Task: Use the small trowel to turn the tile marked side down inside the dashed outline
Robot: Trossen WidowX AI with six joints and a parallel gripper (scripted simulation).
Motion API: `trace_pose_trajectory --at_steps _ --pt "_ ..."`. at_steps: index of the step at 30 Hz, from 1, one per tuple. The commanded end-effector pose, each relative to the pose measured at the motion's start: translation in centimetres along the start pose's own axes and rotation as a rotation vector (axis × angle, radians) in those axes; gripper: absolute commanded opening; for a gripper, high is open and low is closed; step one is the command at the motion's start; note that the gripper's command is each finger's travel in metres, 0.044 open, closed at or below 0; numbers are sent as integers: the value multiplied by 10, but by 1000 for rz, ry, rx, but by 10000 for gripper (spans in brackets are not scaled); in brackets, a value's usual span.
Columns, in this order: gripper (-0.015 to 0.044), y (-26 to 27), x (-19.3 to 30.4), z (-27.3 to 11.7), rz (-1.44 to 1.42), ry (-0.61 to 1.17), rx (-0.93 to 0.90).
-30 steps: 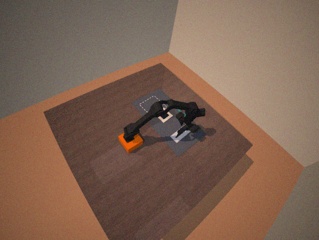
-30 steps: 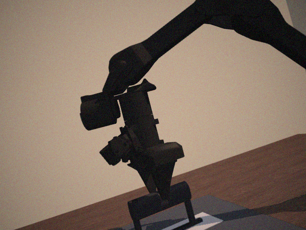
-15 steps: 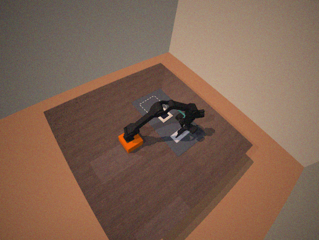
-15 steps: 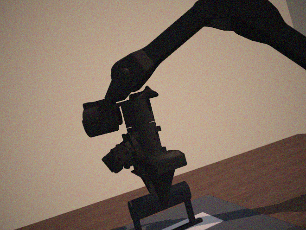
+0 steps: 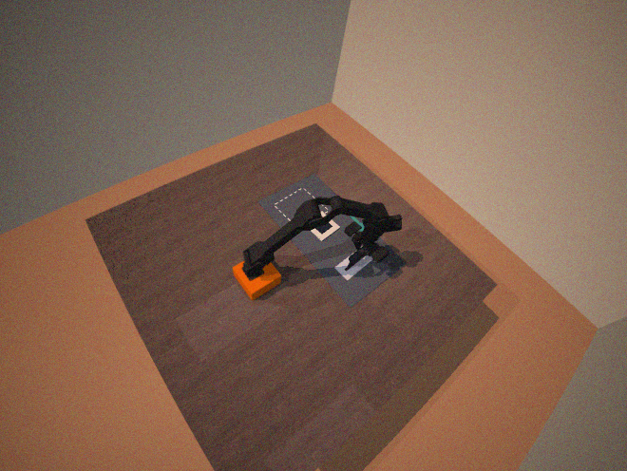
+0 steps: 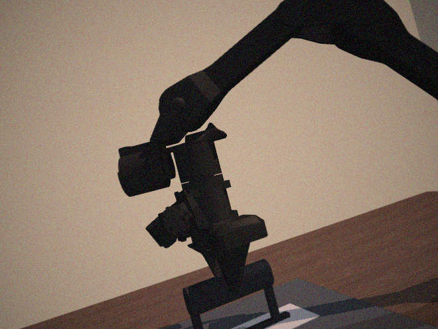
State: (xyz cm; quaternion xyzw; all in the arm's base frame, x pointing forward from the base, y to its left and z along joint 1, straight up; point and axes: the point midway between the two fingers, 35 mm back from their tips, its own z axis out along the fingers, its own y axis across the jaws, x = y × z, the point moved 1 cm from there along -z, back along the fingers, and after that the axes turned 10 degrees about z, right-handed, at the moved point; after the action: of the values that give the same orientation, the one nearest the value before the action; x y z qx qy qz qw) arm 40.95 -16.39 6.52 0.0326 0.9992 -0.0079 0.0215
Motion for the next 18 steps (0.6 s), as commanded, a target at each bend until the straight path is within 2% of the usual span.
trace_pose_trajectory --at_steps 1,6,18 --pt "130 0 0 0 4 -1 0" --pt "130 0 0 0 -16 -1 0" --pt "130 0 0 0 -371 -1 0"
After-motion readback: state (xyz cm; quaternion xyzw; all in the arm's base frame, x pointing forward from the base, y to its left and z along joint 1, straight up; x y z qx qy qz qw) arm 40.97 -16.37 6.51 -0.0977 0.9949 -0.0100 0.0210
